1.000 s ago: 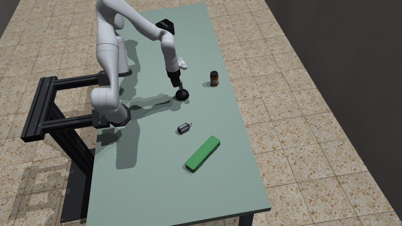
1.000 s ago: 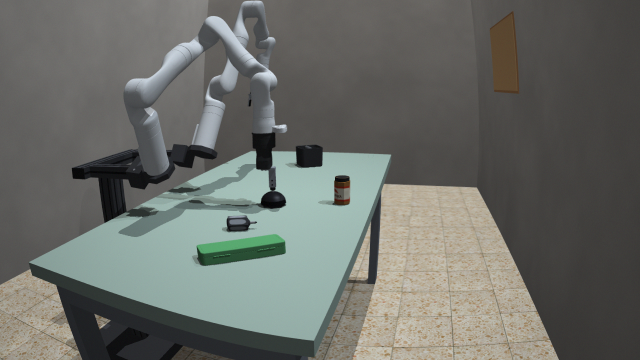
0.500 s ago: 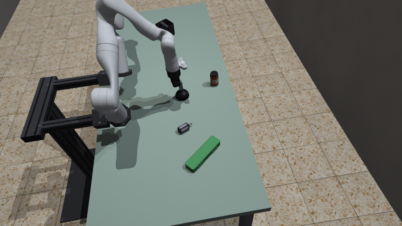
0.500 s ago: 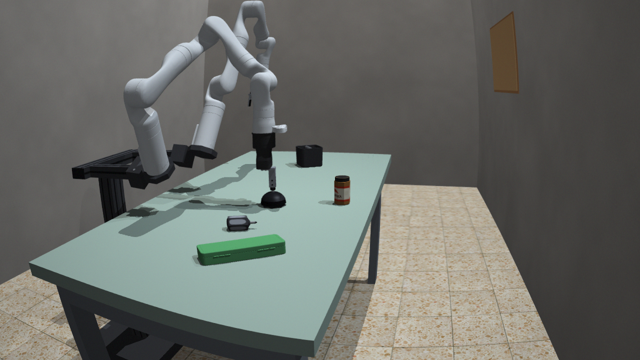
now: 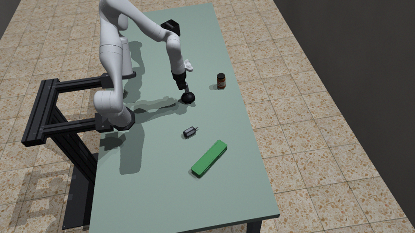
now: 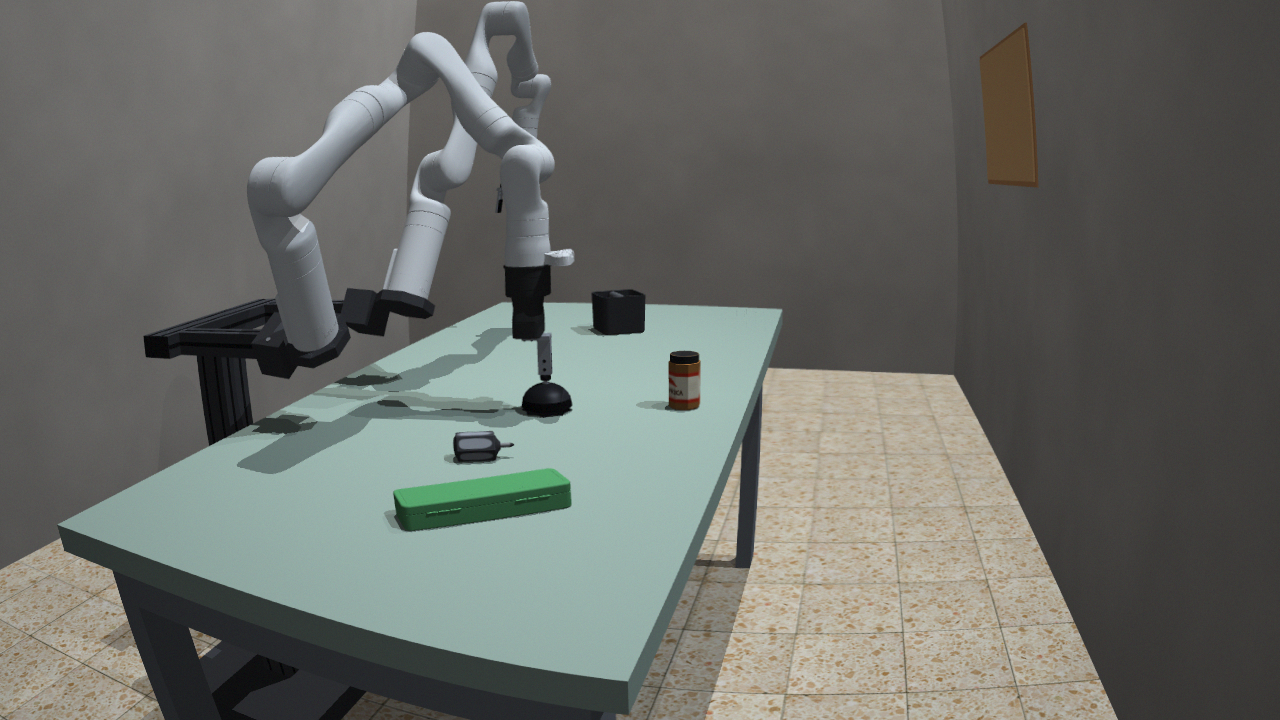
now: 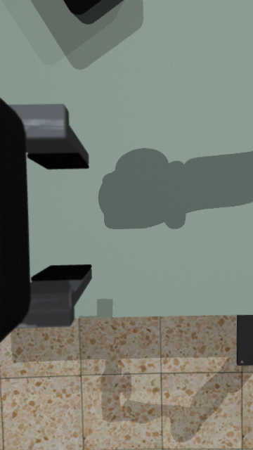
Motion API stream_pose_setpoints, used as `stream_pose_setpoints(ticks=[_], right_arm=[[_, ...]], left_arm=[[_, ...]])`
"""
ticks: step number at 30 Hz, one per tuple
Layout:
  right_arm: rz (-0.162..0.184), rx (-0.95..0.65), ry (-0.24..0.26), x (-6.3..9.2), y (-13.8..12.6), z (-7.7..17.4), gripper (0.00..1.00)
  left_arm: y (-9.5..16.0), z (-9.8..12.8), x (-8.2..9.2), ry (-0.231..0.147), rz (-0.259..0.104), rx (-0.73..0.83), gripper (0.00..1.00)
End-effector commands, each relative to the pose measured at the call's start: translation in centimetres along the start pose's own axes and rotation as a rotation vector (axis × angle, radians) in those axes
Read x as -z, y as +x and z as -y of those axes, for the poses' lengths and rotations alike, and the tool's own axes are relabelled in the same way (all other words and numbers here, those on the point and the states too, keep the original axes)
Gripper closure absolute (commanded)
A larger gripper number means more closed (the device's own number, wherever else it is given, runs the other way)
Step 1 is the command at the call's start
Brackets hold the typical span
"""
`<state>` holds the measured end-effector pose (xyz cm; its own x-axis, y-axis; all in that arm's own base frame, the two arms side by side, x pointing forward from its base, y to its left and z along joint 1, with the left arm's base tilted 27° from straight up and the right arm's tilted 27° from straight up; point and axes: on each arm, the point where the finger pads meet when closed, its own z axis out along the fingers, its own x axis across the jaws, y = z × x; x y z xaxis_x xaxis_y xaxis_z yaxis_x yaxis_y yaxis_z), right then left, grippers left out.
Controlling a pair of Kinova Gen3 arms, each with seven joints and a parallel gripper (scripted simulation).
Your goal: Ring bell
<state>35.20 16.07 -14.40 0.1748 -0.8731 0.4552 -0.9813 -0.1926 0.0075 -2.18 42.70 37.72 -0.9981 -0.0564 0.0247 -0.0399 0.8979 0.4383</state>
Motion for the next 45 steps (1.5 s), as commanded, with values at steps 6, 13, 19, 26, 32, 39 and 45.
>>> stream_pose_setpoints(ticks=[6, 13, 19, 26, 32, 39, 45], right_arm=[[0.001, 0.000, 0.001, 0.1, 0.0, 0.0, 0.83], [0.001, 0.000, 0.001, 0.1, 0.0, 0.0, 0.83], [0.001, 0.000, 0.001, 0.1, 0.0, 0.0, 0.83], [0.001, 0.000, 0.001, 0.8, 0.0, 0.0, 0.83], [0.001, 0.000, 0.001, 2.1, 0.0, 0.0, 0.83], [0.001, 0.000, 0.001, 3.5, 0.0, 0.0, 0.83], [0.001, 0.000, 0.001, 5.2, 0.0, 0.0, 0.83]], left_arm=[[0.0, 0.0, 0.1, -0.002, 0.000, 0.000, 0.00], [0.0, 0.0, 0.1, -0.002, 0.000, 0.000, 0.00], [0.0, 0.0, 0.1, -0.002, 0.000, 0.000, 0.00], [0.0, 0.0, 0.1, -0.002, 0.000, 0.000, 0.00], [0.0, 0.0, 0.1, -0.002, 0.000, 0.000, 0.00], [0.0, 0.0, 0.1, -0.002, 0.000, 0.000, 0.00], [0.0, 0.0, 0.1, -0.002, 0.000, 0.000, 0.00]])
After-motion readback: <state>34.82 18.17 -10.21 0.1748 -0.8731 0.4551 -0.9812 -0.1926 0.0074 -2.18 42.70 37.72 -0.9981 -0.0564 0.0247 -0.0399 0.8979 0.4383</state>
